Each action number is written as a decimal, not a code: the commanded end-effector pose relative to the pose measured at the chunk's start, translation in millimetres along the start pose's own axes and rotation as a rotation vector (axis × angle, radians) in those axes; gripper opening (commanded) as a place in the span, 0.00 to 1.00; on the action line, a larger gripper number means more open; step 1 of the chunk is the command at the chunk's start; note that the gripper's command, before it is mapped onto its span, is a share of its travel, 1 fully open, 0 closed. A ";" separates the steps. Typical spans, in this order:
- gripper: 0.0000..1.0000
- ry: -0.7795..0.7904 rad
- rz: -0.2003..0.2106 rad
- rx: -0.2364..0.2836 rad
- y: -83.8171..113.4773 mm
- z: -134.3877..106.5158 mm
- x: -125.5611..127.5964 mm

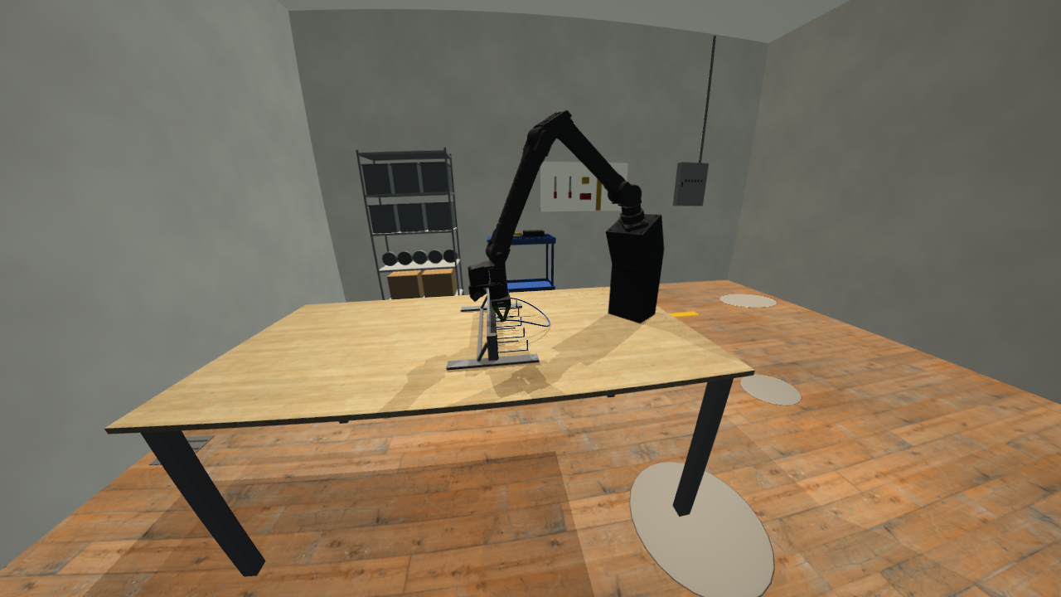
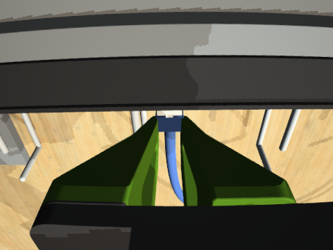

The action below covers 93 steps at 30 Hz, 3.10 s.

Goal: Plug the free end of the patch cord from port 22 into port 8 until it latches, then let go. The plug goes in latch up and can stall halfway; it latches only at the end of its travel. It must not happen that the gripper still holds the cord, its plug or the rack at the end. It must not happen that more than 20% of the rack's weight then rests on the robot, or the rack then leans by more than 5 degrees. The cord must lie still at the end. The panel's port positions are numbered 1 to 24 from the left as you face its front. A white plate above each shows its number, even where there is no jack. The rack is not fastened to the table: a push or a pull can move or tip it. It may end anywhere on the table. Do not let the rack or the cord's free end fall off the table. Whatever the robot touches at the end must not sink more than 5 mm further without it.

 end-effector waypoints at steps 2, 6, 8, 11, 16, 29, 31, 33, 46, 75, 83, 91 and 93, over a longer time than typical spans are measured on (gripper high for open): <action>0.00 0.001 -0.024 -0.167 40.0 59.8 -16.5; 0.00 0.001 -0.024 -0.167 40.0 59.8 -16.5; 0.00 0.001 -0.024 -0.167 40.0 59.8 -16.5; 0.00 0.001 -0.024 -0.167 40.0 59.8 -16.5; 0.00 0.001 -0.024 -0.167 40.0 59.8 -16.5; 0.00 0.001 -0.024 -0.167 40.0 59.8 -16.5; 0.00 0.001 -0.024 -0.167 40.0 59.8 -16.5; 0.00 0.000 -0.003 -0.083 35.2 57.7 -18.1; 0.00 0.009 -0.006 -0.098 41.5 60.1 -16.5; 0.00 0.007 -0.008 -0.102 44.7 59.2 -14.3; 0.00 0.007 -0.009 -0.101 44.5 58.4 -13.9; 0.00 0.007 -0.009 -0.099 44.2 57.4 -13.4; 0.00 0.006 -0.009 -0.099 44.1 57.1 -13.2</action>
Point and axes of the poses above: the point where the finger pads meet when closed, its own y axis back along the fingers, its own x axis across the jaws, z = x × y, the point moved 10 cm from there along y, back along the fingers, and after that the axes turned 15 degrees about y, right-handed, at the moved point
